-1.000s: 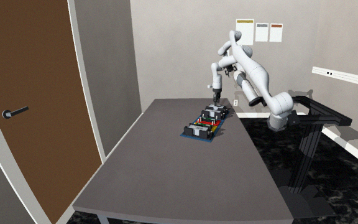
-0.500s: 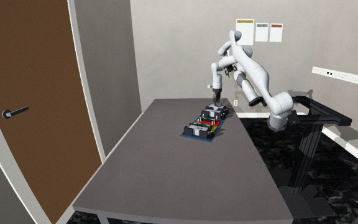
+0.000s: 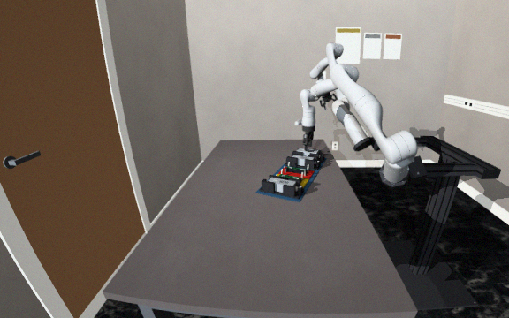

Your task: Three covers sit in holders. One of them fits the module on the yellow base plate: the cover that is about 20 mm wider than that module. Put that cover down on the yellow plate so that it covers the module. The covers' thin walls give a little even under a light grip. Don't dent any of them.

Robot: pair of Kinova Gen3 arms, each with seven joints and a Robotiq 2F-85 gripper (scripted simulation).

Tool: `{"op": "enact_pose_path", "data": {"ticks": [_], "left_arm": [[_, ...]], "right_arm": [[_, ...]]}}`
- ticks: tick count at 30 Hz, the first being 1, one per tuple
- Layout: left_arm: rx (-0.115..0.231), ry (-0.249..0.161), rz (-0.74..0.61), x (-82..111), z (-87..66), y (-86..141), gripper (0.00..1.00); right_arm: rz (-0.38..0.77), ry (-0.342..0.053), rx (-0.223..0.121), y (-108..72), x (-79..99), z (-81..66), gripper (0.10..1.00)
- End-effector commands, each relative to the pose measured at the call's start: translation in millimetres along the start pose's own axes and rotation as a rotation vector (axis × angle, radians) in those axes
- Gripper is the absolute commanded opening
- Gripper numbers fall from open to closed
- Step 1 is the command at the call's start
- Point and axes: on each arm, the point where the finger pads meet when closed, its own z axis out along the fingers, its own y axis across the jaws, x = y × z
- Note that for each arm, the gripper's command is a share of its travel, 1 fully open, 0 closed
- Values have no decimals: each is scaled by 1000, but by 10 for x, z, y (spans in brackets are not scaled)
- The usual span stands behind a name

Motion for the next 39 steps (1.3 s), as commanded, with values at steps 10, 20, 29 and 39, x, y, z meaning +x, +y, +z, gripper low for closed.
{"op": "enact_pose_path", "data": {"ticks": [10, 20, 29, 39], "left_arm": [[2, 3, 4, 7, 83, -2, 999], [0, 4, 2, 8, 60, 11, 999], [2, 3, 4, 7, 83, -2, 999], [1, 3, 3, 7, 83, -2, 999]], "right_arm": [[1, -1, 0, -4, -3, -4, 999], [1, -1, 0, -4, -3, -4, 999], [1, -1, 0, -4, -3, -4, 999], [1, -1, 0, -4, -3, -4, 999]]}}
